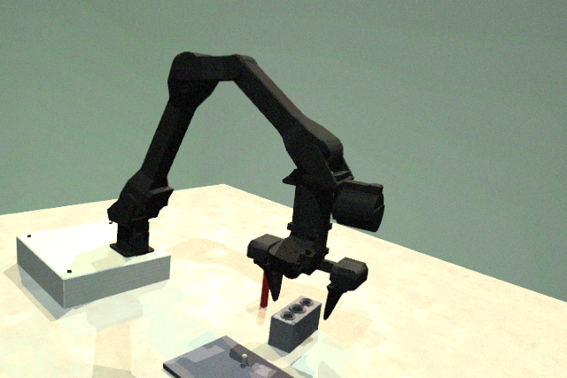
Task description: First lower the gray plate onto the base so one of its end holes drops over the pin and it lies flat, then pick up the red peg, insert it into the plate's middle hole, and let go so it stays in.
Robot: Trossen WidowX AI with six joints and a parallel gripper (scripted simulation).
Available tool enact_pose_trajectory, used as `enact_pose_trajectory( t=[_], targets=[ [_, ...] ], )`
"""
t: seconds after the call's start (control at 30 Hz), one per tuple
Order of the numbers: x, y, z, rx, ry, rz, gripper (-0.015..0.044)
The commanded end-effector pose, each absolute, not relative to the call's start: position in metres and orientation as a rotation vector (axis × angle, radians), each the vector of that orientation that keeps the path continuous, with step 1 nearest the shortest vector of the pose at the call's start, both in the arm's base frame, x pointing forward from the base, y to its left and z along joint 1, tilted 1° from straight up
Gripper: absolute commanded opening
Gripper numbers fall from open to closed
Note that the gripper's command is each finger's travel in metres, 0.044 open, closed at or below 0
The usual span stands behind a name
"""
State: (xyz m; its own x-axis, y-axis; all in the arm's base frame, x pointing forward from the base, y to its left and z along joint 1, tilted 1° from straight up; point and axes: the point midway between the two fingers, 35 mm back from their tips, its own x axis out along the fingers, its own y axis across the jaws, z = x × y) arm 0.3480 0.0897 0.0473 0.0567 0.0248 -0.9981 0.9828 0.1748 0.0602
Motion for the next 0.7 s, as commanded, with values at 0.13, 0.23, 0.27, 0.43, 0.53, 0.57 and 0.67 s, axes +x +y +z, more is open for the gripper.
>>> enact_pose_trajectory(
  t=[0.13, 0.23, 0.27, 0.43, 0.53, 0.57, 0.67],
  targets=[
    [0.346, 0.09, 0.031, 1.115, 1.265, -1.04, 0.044],
    [0.346, 0.09, 0.026, 1.116, 1.265, -1.04, 0.044],
    [0.346, 0.09, 0.024, 1.116, 1.265, -1.04, 0.044],
    [0.346, 0.09, 0.016, 1.116, 1.264, -1.041, 0.044],
    [0.346, 0.09, 0.012, 1.117, 1.264, -1.041, 0.044],
    [0.346, 0.09, 0.01, 1.117, 1.264, -1.041, 0.044],
    [0.346, 0.09, 0.005, 1.117, 1.264, -1.041, 0.044]
  ],
)
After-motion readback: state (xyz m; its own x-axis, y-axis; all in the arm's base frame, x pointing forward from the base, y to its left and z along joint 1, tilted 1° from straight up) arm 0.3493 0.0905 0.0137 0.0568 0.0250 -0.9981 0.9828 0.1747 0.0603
